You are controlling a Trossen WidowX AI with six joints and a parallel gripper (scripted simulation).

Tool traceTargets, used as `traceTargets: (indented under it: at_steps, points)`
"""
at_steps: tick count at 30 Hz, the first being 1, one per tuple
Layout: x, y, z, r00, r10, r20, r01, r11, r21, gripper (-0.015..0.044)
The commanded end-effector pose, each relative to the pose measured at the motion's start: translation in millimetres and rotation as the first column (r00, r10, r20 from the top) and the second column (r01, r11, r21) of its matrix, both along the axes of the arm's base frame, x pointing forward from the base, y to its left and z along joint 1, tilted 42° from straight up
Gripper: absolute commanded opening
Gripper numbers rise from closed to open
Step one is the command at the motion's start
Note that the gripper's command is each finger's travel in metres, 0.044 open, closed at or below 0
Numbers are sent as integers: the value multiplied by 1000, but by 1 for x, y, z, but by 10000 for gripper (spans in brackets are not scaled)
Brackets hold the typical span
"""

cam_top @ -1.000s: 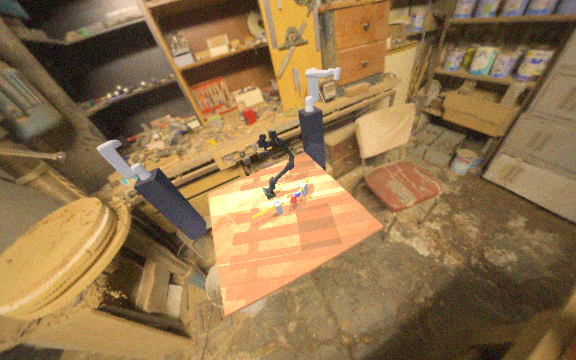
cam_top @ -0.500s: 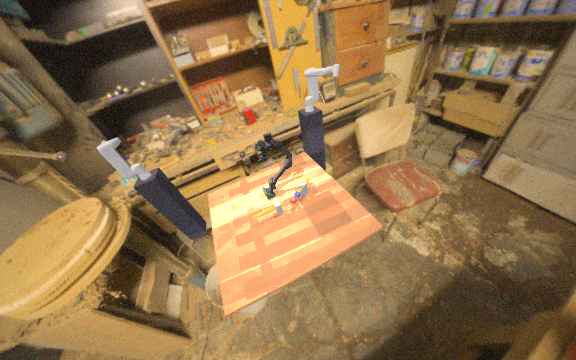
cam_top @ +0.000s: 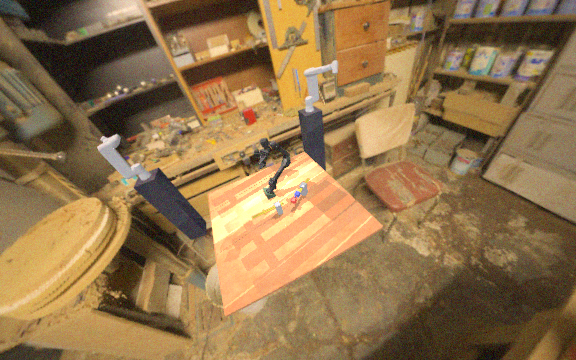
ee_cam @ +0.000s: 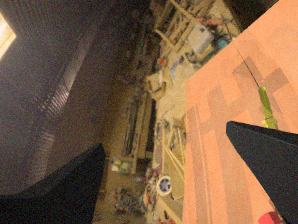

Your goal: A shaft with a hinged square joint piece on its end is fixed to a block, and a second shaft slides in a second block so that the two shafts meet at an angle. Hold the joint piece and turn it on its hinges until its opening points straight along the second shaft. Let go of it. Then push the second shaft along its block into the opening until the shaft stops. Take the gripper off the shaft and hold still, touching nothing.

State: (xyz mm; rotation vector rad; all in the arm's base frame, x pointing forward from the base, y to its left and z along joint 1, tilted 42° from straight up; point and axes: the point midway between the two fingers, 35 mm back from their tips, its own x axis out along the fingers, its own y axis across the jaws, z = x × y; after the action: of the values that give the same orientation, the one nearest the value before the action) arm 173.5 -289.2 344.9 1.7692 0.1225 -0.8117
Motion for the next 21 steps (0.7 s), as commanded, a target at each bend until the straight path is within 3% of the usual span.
traceTargets:
  at_steps: [1,11,21]
  points:
    - [17,8,-12,993,106,-55,-108,994,-23,440]
    - [59,32,-38,917,368,-152,-380,924,-54,440]
    - [96,66,-64,753,617,-228,-644,762,-67,440]
